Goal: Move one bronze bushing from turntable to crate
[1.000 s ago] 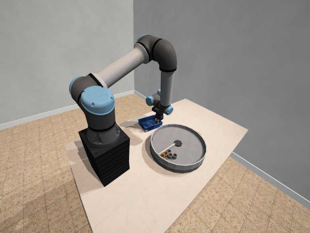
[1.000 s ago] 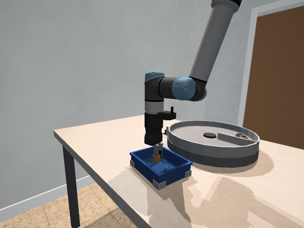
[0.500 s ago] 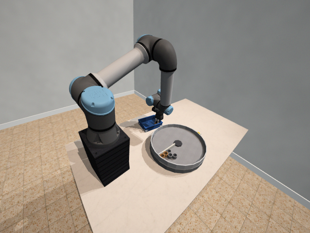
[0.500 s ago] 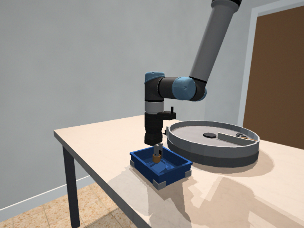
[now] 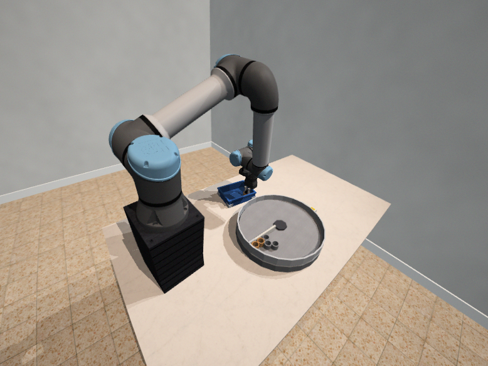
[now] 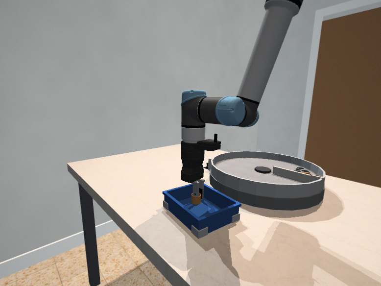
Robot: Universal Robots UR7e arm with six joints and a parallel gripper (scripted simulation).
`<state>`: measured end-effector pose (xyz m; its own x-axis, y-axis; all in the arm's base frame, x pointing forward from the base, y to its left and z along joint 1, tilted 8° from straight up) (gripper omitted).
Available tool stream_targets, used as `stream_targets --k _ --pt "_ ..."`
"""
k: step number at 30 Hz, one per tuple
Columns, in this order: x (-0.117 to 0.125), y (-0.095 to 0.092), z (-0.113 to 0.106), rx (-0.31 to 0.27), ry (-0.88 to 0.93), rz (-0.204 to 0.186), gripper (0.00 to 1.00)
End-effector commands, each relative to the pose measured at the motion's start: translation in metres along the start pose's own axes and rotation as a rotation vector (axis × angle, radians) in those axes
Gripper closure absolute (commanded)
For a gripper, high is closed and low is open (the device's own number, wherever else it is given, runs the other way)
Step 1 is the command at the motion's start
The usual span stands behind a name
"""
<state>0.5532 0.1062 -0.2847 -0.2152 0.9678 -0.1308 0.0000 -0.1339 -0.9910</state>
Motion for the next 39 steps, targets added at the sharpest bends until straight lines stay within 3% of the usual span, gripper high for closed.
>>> stream_targets --k 1,39 --pt "0.0 -0.001 -0.001 -0.002 0.0 0.0 0.58" --pt "-0.001 -0.012 -0.001 -0.002 0.0 0.0 0.58"
Point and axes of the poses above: the point where the finger pads meet when closed, its own y axis out along the fingers, its own x axis across the jaws, z = x × y, the point moved 2 cm from there along -y, back along the fingers, and after that the axes turned 10 degrees about -y, right-handed, at the moved point
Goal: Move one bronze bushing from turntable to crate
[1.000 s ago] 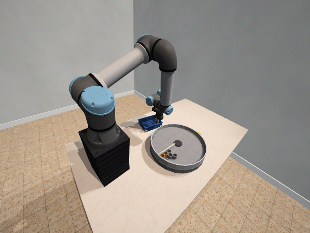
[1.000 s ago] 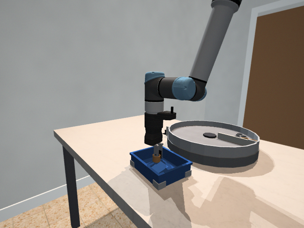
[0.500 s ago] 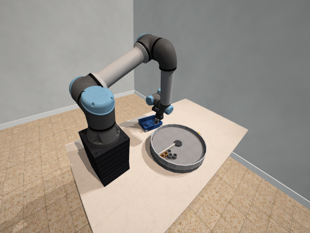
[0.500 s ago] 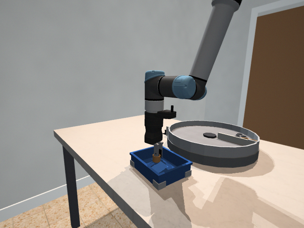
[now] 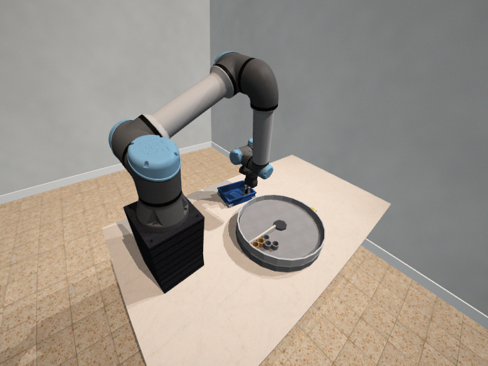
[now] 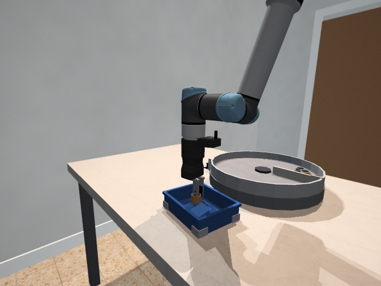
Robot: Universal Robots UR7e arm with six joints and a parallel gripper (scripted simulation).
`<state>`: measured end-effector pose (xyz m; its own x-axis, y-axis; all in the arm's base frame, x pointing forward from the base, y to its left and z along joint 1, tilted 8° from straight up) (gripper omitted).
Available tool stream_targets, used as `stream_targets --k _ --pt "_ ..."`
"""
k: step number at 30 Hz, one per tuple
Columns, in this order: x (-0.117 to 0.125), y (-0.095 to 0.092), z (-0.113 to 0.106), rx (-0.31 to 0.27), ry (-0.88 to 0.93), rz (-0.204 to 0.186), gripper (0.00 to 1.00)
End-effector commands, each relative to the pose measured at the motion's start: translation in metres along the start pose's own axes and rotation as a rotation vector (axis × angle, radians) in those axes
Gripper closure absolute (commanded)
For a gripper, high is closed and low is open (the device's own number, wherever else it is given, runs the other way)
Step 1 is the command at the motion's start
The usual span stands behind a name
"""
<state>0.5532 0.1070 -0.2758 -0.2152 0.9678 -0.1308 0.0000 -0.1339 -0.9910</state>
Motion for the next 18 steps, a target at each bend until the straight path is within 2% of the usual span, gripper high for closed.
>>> stream_targets --k 1,18 --pt "-0.0002 -0.0032 -0.0007 -0.002 0.0 0.0 0.58" --pt "-0.0004 -0.009 -0.0006 -0.002 0.0 0.0 0.58"
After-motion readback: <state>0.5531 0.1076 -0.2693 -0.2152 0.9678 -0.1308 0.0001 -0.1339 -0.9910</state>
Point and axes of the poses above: the point where the finger pads meet when closed, its own y axis out along the fingers, its own x axis across the jaws, z = x × y, the point moved 2 cm from there along -y, back along the fingers, and after that the axes turned 10 degrees about -y, right-handed, at the moved point
